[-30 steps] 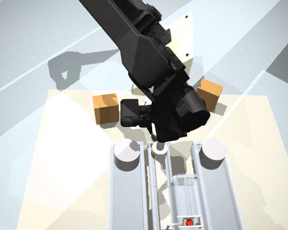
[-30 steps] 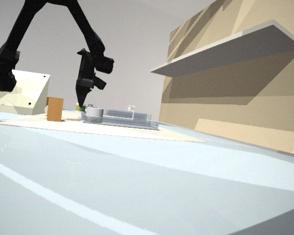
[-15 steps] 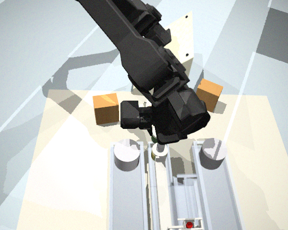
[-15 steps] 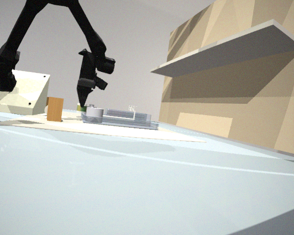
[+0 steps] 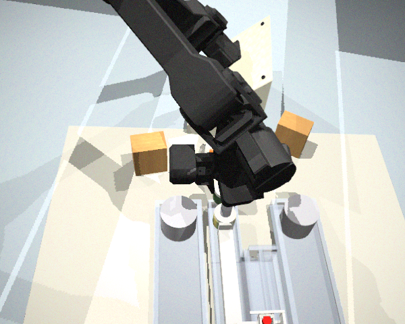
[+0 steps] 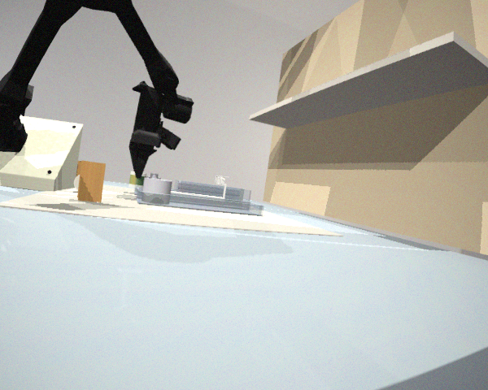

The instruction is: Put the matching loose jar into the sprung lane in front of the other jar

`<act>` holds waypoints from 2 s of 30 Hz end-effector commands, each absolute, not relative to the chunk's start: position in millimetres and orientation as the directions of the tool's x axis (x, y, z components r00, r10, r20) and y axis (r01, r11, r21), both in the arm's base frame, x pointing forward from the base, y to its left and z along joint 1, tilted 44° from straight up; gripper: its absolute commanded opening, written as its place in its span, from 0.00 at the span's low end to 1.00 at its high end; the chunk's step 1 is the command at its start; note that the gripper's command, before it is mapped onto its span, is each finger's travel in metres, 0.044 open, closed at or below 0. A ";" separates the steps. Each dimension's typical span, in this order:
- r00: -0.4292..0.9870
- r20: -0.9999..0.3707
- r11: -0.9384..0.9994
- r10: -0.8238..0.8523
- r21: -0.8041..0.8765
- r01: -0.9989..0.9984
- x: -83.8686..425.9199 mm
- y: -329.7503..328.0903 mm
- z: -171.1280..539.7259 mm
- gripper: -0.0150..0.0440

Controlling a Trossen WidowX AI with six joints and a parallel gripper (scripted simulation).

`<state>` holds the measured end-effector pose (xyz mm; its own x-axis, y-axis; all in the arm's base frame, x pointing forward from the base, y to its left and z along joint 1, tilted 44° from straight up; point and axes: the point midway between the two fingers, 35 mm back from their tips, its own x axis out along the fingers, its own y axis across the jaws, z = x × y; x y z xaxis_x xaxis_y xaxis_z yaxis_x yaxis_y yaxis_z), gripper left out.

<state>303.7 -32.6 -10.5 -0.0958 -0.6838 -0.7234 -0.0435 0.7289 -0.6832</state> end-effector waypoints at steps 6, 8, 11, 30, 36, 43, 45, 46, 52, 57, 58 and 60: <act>-0.073 -0.723 0.726 -0.687 -0.687 -0.033 314.7 -32.2 -7.5 0.25; -0.073 -0.723 0.726 -0.688 -0.687 -0.033 315.4 -32.2 -7.5 0.25; -0.073 -0.723 0.726 -0.688 -0.687 -0.033 316.4 -32.1 -7.4 0.25; -0.073 -0.723 0.726 -0.688 -0.687 -0.033 323.1 -31.6 -6.3 0.25; -0.073 -0.723 0.726 -0.688 -0.687 -0.033 325.2 -31.5 -6.0 0.25; -0.072 -0.723 0.726 -0.688 -0.687 -0.033 327.6 -31.2 -5.5 0.25; -0.072 -0.723 0.726 -0.688 -0.687 -0.033 328.3 -31.1 -5.4 0.25; -0.072 -0.723 0.726 -0.688 -0.687 -0.032 328.7 -31.1 -5.3 0.25; -0.072 -0.722 0.726 -0.688 -0.687 -0.032 330.7 -30.9 -4.9 0.25; -0.072 -0.722 0.726 -0.688 -0.687 -0.032 332.5 -30.8 -4.6 0.25; -0.072 -0.722 0.726 -0.688 -0.687 -0.032 332.8 -30.7 -4.5 0.25; -0.072 -0.722 0.726 -0.688 -0.687 -0.032 333.5 -30.7 -4.4 0.25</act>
<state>322.3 -32.2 -9.0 -0.1034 -0.6830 -0.7231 -0.0466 0.7295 -0.6824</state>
